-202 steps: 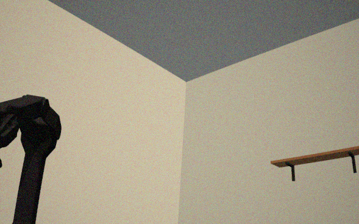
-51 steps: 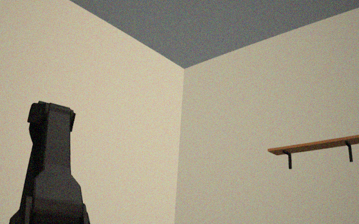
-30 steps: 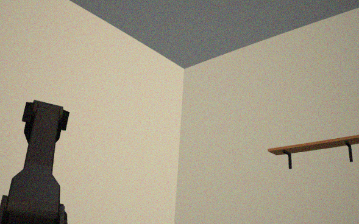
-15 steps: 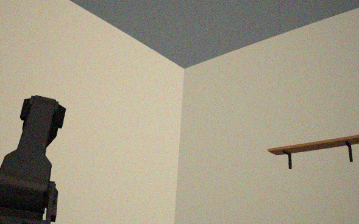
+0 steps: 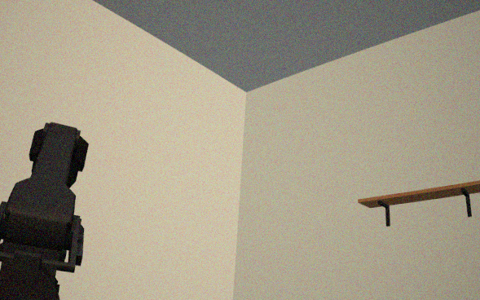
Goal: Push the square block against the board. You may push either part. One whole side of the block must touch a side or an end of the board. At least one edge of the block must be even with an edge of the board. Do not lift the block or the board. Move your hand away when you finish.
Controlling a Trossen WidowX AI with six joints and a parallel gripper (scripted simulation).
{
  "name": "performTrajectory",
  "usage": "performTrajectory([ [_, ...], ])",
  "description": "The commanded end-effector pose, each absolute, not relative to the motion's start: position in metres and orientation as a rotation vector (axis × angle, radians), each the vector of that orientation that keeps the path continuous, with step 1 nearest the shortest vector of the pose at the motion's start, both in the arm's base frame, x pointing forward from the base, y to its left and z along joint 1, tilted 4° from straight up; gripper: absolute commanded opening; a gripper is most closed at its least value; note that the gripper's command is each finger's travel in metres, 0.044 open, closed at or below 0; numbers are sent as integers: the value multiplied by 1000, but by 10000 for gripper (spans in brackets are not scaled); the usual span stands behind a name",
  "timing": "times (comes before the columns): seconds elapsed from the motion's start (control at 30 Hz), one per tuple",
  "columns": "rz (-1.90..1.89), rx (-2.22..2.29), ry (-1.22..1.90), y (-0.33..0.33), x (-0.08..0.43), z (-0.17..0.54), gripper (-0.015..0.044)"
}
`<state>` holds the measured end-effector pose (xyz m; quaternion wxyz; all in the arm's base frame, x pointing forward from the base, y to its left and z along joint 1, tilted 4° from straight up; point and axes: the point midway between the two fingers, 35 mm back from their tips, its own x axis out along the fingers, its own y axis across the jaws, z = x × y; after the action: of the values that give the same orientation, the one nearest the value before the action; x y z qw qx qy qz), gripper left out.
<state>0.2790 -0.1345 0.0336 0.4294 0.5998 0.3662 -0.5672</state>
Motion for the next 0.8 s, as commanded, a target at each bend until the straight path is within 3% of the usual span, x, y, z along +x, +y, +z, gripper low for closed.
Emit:
performTrajectory([
  [0.0, -1331, 1405, 987, -131, 278, 34, 0],
  [0.77, -780, 788, 1319, -119, 275, 34, 0],
])
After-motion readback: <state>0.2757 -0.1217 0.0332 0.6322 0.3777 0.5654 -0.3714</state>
